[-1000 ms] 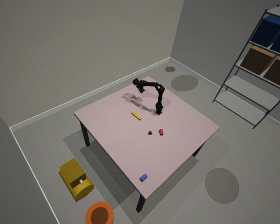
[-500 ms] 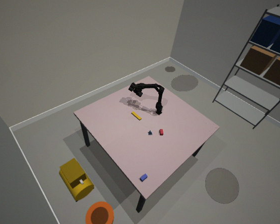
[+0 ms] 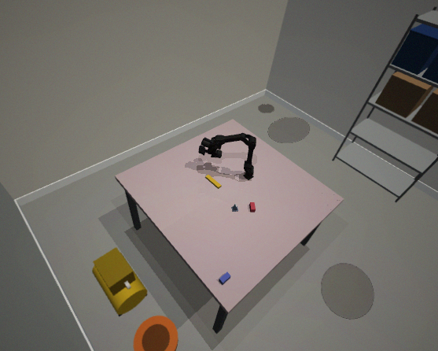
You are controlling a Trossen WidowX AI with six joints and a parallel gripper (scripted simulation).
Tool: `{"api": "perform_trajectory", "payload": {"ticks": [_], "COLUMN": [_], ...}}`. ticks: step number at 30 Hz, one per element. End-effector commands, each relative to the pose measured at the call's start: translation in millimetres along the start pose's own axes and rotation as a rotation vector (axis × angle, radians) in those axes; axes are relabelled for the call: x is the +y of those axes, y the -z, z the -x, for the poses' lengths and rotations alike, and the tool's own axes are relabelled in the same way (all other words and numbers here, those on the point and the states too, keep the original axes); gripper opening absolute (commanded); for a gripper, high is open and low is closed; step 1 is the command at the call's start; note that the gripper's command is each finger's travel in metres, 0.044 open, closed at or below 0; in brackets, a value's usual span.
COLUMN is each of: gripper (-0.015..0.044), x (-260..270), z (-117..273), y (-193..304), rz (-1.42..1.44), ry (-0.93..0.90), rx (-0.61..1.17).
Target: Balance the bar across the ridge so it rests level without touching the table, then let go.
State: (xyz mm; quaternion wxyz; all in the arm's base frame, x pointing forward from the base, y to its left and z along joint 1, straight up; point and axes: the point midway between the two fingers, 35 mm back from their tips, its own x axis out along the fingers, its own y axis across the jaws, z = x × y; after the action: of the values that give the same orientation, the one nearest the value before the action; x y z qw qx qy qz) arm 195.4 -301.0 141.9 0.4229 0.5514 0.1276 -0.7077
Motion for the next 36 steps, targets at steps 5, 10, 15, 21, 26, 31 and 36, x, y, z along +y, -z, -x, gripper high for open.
{"api": "perform_trajectory", "payload": {"ticks": [5,10,15,21,26,31,36], "gripper": [0.0315,0.0315,0.0315,0.0315,0.0315,0.0315,0.0315], "x": [-3.5,-9.7,-18.8,-33.2,-47.8,-64.0,-66.5], "z": [10.5,20.3,31.1,45.4,58.2,71.1,71.8], "y": [50.1,81.1,110.6,143.4,168.3,190.1,193.4], "rz": [0.174,0.287,0.4,0.534,0.645,0.751,0.765], "ry": [0.019,0.031,0.045,0.065,0.084,0.104,0.107], "rx": [0.116,0.188,0.257,0.337,0.402,0.462,0.47]}}
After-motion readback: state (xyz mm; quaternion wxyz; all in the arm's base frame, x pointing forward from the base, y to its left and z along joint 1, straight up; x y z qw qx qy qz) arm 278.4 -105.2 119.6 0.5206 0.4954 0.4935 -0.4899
